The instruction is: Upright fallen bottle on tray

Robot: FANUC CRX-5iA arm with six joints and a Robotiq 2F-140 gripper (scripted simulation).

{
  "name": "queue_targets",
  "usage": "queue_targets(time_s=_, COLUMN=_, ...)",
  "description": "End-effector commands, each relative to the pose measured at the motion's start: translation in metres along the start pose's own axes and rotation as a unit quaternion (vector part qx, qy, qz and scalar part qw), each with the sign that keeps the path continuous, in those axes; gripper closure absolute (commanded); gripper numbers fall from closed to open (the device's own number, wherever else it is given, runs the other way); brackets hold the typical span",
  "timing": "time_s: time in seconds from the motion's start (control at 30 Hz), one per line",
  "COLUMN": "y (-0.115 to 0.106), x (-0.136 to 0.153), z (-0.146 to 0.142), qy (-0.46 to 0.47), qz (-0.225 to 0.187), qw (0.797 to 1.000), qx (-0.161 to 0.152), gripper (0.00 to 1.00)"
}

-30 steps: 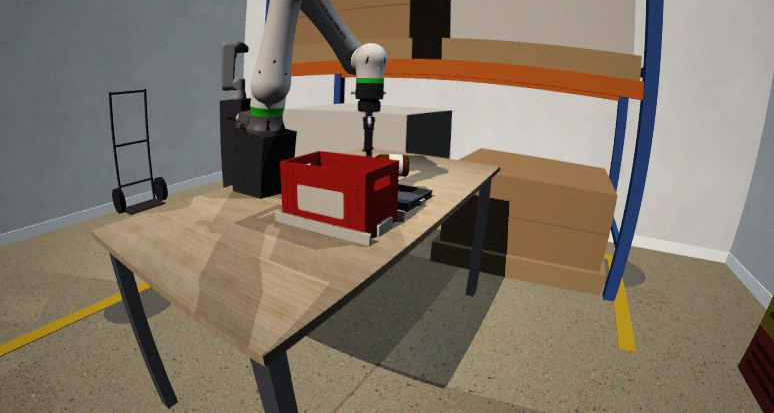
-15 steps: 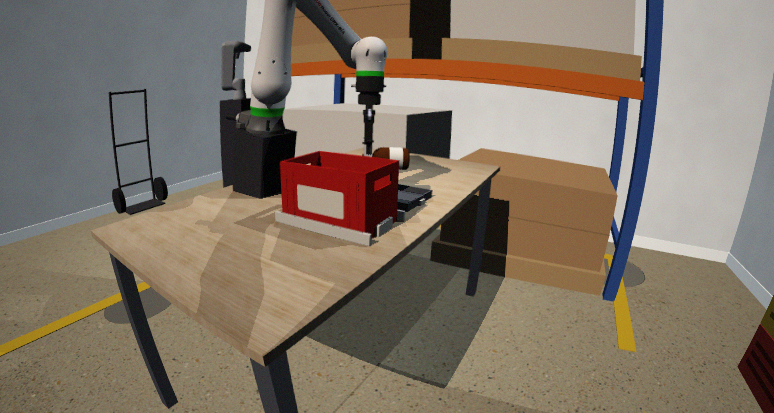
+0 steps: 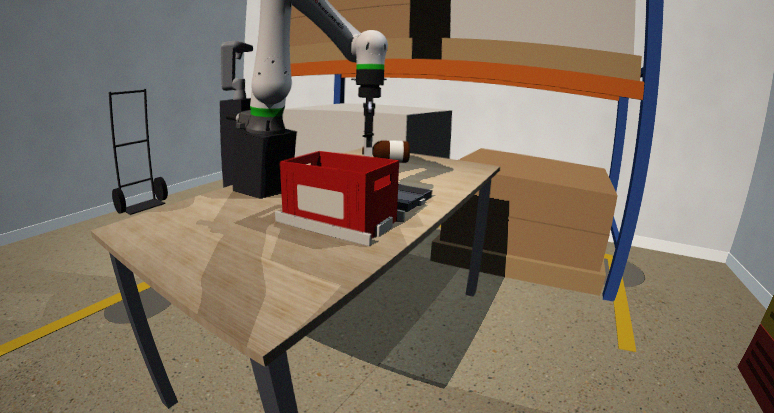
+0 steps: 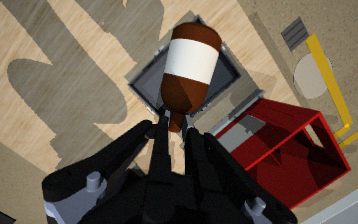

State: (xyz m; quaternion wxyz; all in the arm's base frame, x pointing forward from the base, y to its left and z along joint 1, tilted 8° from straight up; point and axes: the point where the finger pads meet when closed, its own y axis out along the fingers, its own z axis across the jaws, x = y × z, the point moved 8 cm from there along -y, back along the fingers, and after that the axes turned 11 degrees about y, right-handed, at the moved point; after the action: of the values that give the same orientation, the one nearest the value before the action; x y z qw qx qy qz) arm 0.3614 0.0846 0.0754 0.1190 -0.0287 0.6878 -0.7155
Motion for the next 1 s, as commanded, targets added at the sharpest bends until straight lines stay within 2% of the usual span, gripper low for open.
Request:
queue_targets(time_s=0.0, y=-0.006, x=0.0, z=0.0, qy=0.0, qz=0.0, qw=1.0, qx=0.0, gripper=1.0)
queue_targets(time_s=0.97, y=-0.037, x=0.0, z=0.0, qy=0.0, qz=0.0, qw=1.0, qx=0.0, gripper=1.0)
